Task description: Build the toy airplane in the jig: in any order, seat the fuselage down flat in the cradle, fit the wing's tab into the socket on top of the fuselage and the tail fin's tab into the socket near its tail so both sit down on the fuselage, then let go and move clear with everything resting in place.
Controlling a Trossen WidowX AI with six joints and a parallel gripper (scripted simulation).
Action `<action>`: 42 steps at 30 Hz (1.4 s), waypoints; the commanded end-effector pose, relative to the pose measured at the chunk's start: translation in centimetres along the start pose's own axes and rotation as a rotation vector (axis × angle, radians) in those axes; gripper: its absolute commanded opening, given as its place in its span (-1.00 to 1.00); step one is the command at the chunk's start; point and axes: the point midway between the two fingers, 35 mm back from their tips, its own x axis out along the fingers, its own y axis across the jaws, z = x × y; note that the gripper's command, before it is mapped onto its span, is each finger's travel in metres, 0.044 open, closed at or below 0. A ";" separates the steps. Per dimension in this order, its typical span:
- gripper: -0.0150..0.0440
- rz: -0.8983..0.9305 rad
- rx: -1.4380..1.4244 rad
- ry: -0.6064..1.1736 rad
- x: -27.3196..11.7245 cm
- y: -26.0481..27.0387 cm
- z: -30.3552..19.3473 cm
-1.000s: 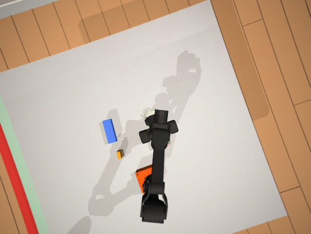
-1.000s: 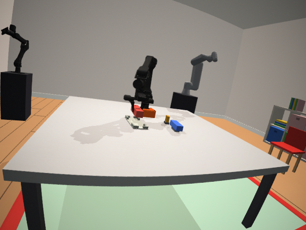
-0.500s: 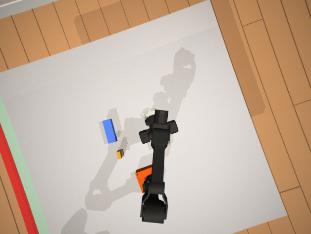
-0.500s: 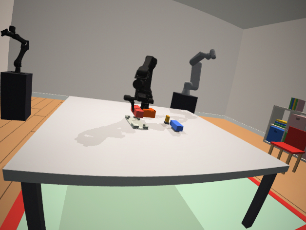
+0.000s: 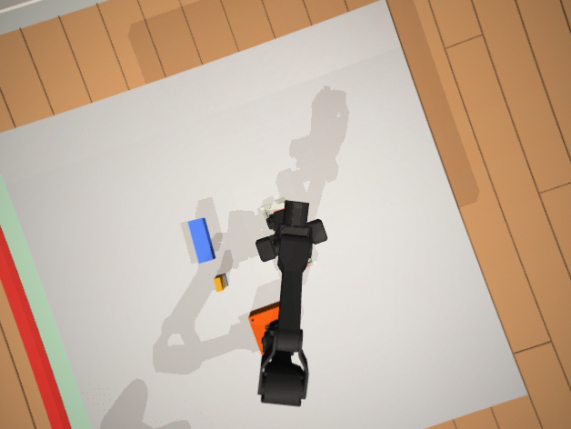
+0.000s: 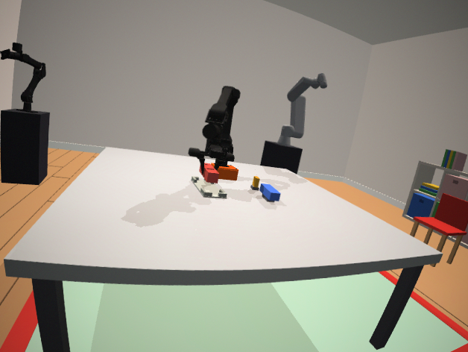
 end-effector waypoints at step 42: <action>0.60 0.003 0.000 0.007 2.8 0.0 -0.2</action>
